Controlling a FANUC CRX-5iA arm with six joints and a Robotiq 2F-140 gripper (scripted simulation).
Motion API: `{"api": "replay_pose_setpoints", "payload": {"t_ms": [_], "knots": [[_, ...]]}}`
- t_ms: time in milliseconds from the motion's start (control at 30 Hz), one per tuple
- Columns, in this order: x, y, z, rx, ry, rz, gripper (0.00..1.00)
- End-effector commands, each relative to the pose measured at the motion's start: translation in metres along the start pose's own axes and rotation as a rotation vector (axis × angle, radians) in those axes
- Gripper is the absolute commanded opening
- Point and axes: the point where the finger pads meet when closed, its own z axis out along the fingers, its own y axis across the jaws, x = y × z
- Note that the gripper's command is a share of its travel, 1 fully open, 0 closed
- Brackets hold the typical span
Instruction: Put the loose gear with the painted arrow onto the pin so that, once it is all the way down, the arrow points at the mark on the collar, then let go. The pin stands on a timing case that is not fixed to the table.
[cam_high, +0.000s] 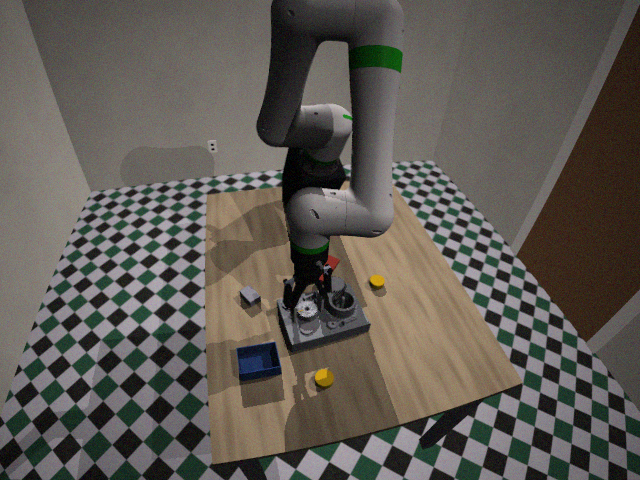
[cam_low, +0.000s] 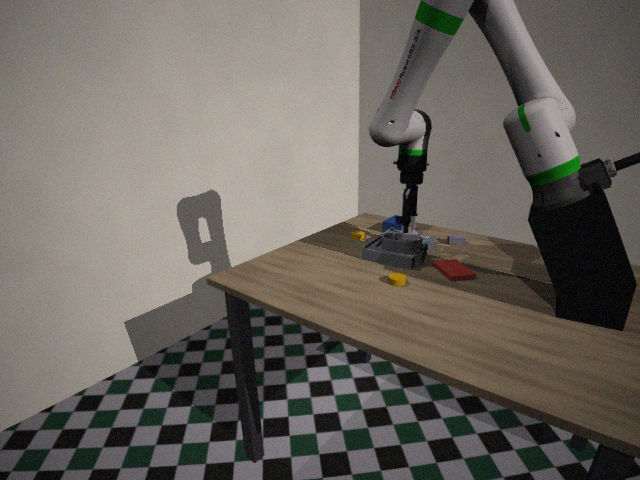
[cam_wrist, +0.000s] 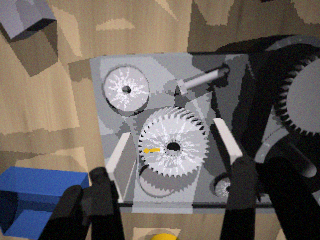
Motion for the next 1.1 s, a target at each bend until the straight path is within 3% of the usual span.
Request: {"api": "replay_pose_setpoints", "payload": {"t_ms": [0,933,967,1067], "knots": [[-0.0001,-0.0001,-0.0001,0.000,0.000,0.000,0.53],[-0.0001,-0.0001,-0.0001,0.000,0.000,0.000,0.53],[-0.0001,-0.0001,-0.0001,0.000,0.000,0.000,0.00],[-0.0001,-0.0001,-0.0001,0.000,0.000,0.000,0.00]]}}
